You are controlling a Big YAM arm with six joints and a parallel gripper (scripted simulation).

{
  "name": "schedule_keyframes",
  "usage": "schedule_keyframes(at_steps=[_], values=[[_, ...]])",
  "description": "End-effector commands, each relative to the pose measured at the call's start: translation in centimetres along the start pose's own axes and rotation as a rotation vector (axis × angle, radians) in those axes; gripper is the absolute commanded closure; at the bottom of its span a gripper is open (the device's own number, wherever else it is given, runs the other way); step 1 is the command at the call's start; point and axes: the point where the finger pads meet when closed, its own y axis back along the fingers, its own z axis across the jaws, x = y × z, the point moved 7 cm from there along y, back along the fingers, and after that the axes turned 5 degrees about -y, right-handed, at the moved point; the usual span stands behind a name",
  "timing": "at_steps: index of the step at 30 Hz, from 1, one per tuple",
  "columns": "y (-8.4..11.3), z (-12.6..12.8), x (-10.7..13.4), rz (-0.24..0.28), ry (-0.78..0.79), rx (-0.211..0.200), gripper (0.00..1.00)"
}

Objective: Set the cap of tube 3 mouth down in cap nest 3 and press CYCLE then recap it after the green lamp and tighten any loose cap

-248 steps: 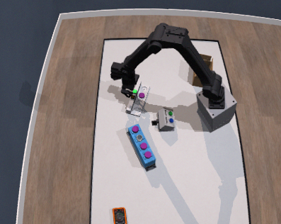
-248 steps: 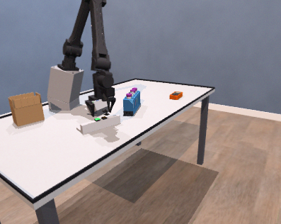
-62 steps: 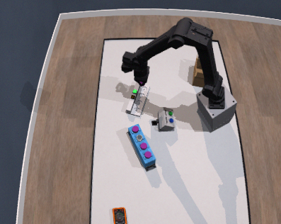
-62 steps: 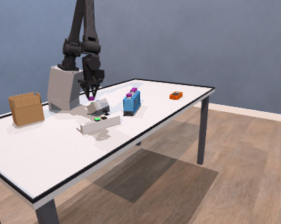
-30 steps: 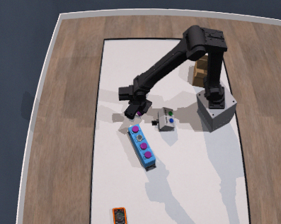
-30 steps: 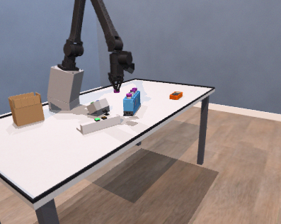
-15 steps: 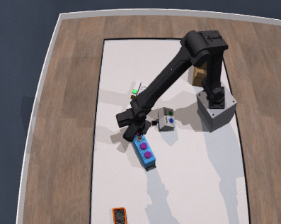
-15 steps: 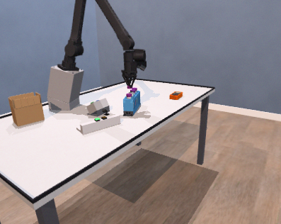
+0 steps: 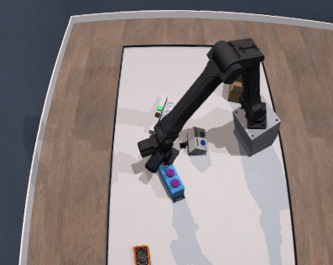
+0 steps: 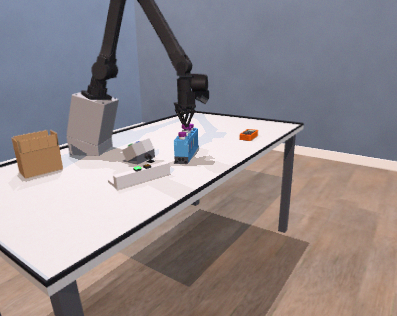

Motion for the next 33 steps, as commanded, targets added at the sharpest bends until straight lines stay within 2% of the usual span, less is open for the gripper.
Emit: schedule_keyframes(at_steps=[1,3,5,7,10,33], values=[[-1.1,-0.3,0.2,0.001,-0.014,0.005,1.00],[-1.1,-0.4,-0.2,-0.005,-0.014,0.009,1.00],[0.4,-0.8,-0.7,-0.037,-0.012,0.030,1.00],[0.3,-0.8,-0.7,-0.036,-0.012,0.029,1.00],[-0.7,-0.4,-0.2,-0.006,-0.013,0.009,1.00],[-0.2,-0.7,0.4,-0.016,-0.005,0.017,1.00]])
